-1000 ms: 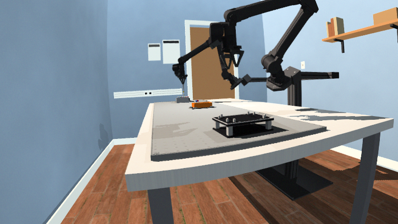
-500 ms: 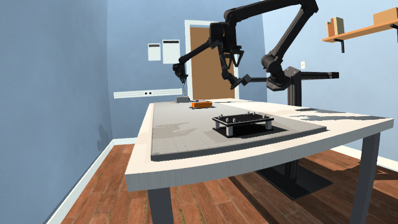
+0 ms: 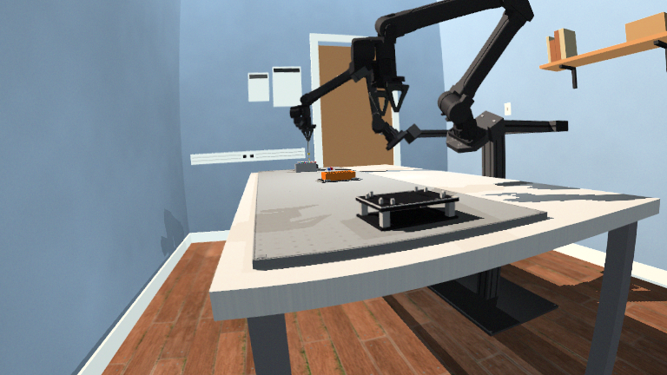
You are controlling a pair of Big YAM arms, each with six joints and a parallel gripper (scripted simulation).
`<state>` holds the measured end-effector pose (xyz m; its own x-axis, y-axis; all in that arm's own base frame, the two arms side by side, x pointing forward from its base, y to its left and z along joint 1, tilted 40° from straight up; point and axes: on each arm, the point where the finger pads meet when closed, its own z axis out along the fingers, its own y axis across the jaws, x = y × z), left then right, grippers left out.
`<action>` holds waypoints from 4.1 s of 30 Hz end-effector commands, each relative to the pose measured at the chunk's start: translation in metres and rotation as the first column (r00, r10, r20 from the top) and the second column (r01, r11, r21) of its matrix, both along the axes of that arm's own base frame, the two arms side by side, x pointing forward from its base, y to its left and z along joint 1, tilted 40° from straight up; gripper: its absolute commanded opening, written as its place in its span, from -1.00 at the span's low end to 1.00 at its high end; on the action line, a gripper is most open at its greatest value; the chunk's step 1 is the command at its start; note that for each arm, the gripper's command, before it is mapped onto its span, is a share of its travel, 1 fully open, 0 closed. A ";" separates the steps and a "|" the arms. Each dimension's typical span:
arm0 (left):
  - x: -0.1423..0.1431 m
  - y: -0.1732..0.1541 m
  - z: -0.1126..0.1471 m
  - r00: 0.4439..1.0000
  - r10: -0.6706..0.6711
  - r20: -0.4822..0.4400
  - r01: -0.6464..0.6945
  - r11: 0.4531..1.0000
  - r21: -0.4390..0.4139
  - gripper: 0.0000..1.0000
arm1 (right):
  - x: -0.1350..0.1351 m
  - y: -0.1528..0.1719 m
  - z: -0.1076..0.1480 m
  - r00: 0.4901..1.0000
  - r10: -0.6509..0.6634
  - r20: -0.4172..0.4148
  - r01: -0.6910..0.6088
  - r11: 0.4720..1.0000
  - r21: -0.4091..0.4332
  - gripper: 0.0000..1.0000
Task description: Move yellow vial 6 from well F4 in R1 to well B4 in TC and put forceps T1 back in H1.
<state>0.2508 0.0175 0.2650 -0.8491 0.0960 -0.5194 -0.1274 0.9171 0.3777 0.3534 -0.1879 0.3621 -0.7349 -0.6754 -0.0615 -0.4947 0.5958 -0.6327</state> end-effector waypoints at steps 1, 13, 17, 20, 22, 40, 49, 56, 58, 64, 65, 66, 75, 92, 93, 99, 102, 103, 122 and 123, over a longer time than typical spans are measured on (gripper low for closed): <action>0.004 -0.003 0.012 1.000 0.006 0.030 -0.005 1.000 -0.011 1.00 | 0.000 0.008 0.018 0.998 -0.001 0.059 0.002 1.000 -0.013 -0.82; 0.004 -0.003 0.012 1.000 0.006 0.030 -0.005 1.000 -0.011 1.00 | 0.002 0.026 0.006 0.999 -0.001 0.050 0.002 1.000 -0.007 -0.82; 0.004 -0.003 0.012 1.000 0.006 0.030 -0.005 1.000 -0.011 1.00 | 0.003 0.031 0.004 0.999 -0.001 0.051 0.001 1.000 -0.007 -0.82; 0.004 -0.003 0.012 1.000 0.006 0.030 -0.005 1.000 -0.011 1.00 | 0.004 0.033 0.008 0.998 -0.001 0.058 0.002 1.000 -0.009 -0.82; 0.004 -0.003 0.012 1.000 0.006 0.030 -0.005 1.000 -0.011 1.00 | 0.003 0.037 0.000 0.999 -0.001 0.047 0.001 1.000 -0.005 -0.82; 0.004 -0.003 0.012 1.000 0.006 0.030 -0.005 1.000 -0.011 1.00 | 0.007 0.061 -0.010 0.999 -0.001 0.041 0.001 1.000 0.000 -0.82; 0.004 -0.003 0.012 1.000 0.006 0.030 -0.005 1.000 -0.011 1.00 | 0.006 0.074 -0.021 1.000 -0.001 0.022 0.001 1.000 0.005 -0.82; 0.004 -0.003 0.012 1.000 0.006 0.030 -0.005 1.000 -0.011 1.00 | 0.009 0.082 -0.023 1.000 -0.001 0.023 0.001 1.000 0.005 -0.82; 0.004 -0.003 0.012 1.000 0.006 0.030 -0.005 1.000 -0.011 1.00 | 0.009 0.085 -0.030 1.000 -0.001 0.009 0.001 1.000 0.007 -0.82; 0.004 -0.003 0.012 1.000 0.006 0.030 -0.005 1.000 -0.011 1.00 | 0.012 0.094 -0.037 1.000 -0.001 0.000 0.001 1.000 0.008 -0.82; 0.004 -0.003 0.012 1.000 0.006 0.030 -0.005 1.000 -0.011 1.00 | 0.014 0.095 -0.035 1.000 -0.001 0.004 0.001 1.000 0.008 -0.82; 0.004 -0.003 0.012 1.000 0.006 0.030 -0.005 1.000 -0.011 1.00 | 0.014 0.097 -0.033 1.000 -0.001 0.010 0.001 1.000 0.008 -0.82; 0.004 -0.003 0.012 1.000 0.006 0.030 -0.005 1.000 -0.011 1.00 | 0.015 0.107 -0.041 1.000 -0.001 0.001 0.001 1.000 0.008 -0.82; 0.004 -0.003 0.012 1.000 0.006 0.030 -0.005 1.000 -0.011 1.00 | 0.017 0.130 -0.051 1.000 0.000 0.000 0.000 1.000 0.008 -0.82; 0.004 -0.003 0.012 1.000 0.006 0.030 -0.005 1.000 -0.011 1.00 | 0.017 0.132 -0.055 1.000 0.000 -0.008 0.000 1.000 0.007 -0.82; 0.004 -0.003 0.012 1.000 0.006 0.030 -0.005 1.000 -0.011 1.00 | 0.016 0.141 -0.051 1.000 0.000 0.013 0.000 1.000 0.009 -0.82; 0.004 -0.003 0.012 1.000 0.006 0.030 -0.005 1.000 -0.011 1.00 | 0.019 0.144 -0.059 1.000 0.000 -0.006 0.000 1.000 0.007 -0.82; 0.004 -0.003 0.012 1.000 0.006 0.030 -0.005 1.000 -0.011 1.00 | 0.019 0.144 -0.059 1.000 0.000 -0.006 0.000 1.000 0.007 -0.82; 0.004 -0.003 0.012 1.000 0.006 0.030 -0.005 1.000 -0.011 1.00 | 0.018 0.170 -0.055 0.999 0.000 0.034 -0.001 1.000 0.013 -0.82; 0.004 -0.003 0.012 1.000 0.006 0.030 -0.005 1.000 -0.011 1.00 | 0.020 0.172 -0.050 0.999 0.000 0.044 -0.001 1.000 0.015 -0.82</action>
<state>0.2508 0.0175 0.2650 -0.8491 0.0960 -0.5194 -0.1274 0.9171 0.3777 0.3756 -0.0259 0.2935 -0.7366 -0.6736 -0.0605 -0.4946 0.5976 -0.6311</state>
